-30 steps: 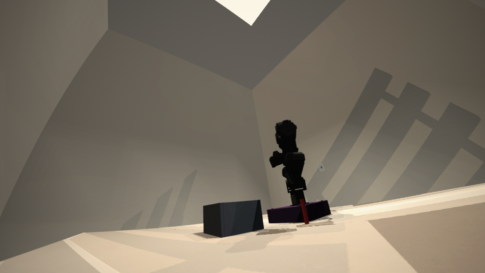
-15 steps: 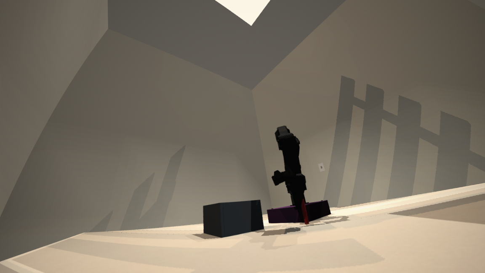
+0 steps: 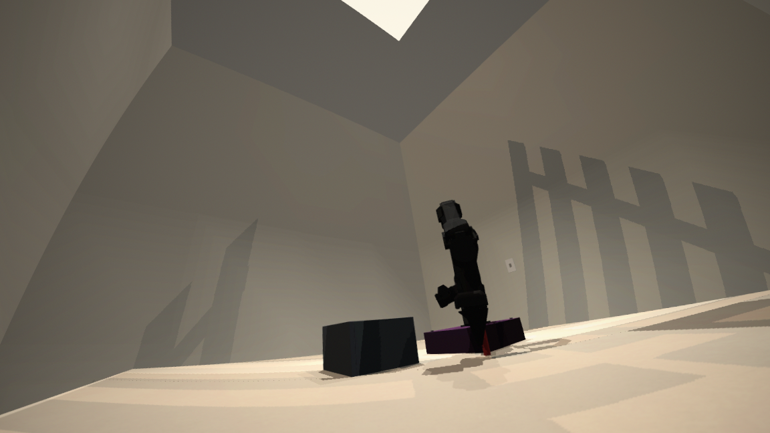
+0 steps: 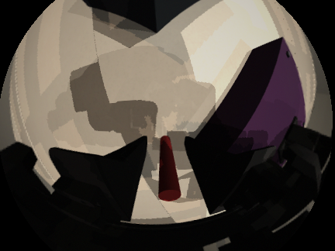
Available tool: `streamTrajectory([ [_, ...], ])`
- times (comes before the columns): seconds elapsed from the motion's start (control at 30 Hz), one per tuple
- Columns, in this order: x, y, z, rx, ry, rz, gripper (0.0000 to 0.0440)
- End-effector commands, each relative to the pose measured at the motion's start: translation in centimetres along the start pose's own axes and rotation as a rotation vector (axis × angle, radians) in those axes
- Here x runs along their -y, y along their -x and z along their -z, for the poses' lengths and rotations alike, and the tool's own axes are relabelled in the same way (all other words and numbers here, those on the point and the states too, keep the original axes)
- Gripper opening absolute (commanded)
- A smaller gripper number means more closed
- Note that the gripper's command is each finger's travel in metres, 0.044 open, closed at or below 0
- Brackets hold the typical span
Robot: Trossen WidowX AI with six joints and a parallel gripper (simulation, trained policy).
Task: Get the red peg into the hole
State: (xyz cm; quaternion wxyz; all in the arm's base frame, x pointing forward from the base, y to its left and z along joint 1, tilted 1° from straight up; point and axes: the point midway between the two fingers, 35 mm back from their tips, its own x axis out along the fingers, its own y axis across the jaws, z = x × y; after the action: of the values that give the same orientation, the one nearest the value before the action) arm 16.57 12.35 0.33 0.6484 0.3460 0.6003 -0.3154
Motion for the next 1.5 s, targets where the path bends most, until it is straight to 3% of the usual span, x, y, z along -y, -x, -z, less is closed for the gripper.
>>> streamTrajectory([
  [0.0,0.6,-0.3,0.1,-0.029,-0.01,0.034,0.0106],
  [0.13,0.3,-0.1,0.1,-0.057,-0.015,0.035,0.0002],
  [0.87,-2.7,7.4,-5.0,0.136,0.13,-0.084,0.0],
  [1.17,-4.1,10.8,-8.3,0.207,0.127,-0.112,0.0],
  [1.47,-4.4,11.9,-12.4,0.248,0.069,-0.11,0.0],
])
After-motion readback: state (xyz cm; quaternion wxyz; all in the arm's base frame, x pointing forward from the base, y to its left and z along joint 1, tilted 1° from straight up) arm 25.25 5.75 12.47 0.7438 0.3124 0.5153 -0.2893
